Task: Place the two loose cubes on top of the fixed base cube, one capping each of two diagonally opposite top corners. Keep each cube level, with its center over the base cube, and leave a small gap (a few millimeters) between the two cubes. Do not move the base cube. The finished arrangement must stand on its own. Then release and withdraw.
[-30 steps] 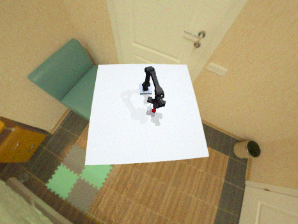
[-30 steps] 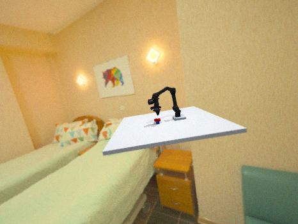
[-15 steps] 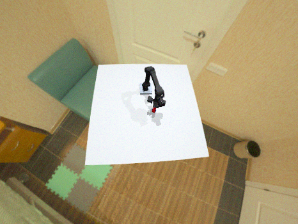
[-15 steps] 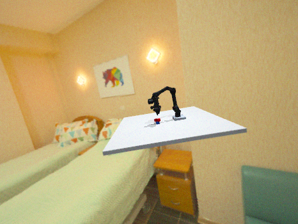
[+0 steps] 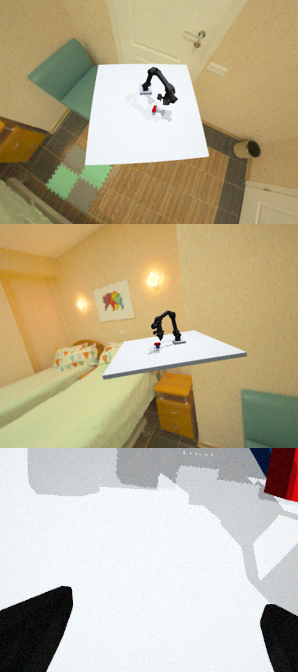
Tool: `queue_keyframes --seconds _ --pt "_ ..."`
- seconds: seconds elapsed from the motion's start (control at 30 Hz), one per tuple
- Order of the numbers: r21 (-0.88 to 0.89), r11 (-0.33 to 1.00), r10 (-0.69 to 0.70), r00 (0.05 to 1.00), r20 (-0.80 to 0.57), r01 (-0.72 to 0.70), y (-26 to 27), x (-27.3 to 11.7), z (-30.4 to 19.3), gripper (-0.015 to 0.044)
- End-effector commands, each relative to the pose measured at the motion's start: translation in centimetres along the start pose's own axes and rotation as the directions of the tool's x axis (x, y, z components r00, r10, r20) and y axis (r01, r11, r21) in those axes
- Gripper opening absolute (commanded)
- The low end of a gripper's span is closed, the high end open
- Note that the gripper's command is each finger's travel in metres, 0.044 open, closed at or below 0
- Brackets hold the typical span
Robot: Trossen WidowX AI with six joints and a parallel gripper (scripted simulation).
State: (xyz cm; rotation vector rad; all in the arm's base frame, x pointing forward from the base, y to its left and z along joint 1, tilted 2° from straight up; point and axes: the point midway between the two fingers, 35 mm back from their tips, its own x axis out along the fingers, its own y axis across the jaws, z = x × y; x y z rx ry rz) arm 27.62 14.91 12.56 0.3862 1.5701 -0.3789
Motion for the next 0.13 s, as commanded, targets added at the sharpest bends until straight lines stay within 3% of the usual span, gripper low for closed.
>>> queue_keyframes --seconds 0.0,0.1 --pt "0.016 1.000 0.009 1.000 0.001 -0.009 0.59 -0.26 -0.24 0.0400" --pt "0.016 1.000 0.009 1.000 0.001 -0.009 0.59 -0.26 -0.24 0.0400"
